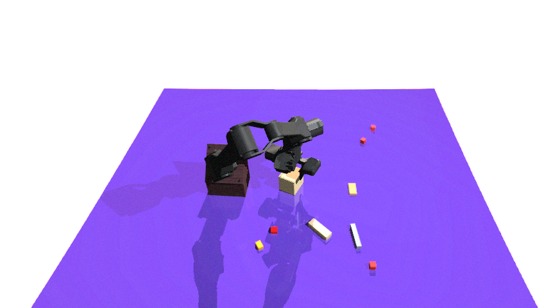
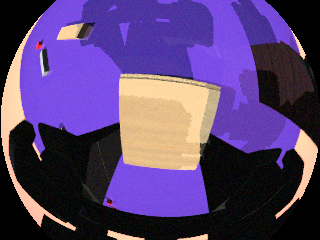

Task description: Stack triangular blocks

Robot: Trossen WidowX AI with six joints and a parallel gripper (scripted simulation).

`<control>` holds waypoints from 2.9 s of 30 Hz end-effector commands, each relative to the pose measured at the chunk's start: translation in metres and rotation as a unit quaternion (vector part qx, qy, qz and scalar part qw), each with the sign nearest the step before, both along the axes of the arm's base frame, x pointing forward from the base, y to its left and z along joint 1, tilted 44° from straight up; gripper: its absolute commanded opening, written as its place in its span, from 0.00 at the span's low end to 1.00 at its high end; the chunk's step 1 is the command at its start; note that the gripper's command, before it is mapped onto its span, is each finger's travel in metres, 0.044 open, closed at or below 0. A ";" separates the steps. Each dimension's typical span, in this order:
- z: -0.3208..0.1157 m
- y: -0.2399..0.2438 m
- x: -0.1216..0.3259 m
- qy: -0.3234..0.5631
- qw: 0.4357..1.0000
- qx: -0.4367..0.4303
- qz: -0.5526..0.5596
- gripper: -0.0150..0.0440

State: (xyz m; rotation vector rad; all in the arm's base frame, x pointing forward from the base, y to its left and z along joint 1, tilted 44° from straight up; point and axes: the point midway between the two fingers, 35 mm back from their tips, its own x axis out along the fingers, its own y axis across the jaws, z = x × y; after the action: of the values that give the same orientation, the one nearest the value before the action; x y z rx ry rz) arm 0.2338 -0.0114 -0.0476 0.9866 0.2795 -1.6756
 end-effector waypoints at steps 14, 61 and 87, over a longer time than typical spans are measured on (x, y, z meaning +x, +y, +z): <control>0.000 -0.001 0.000 -0.001 1.000 -0.001 0.001 0.25; 0.074 0.072 0.005 0.001 1.000 0.000 0.003 1.00; 0.074 0.072 0.005 0.001 1.000 0.000 0.003 1.00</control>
State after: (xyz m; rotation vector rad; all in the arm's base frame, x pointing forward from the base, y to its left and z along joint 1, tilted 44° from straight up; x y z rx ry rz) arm 0.2386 0.0601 0.0268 0.9847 0.2816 -1.6731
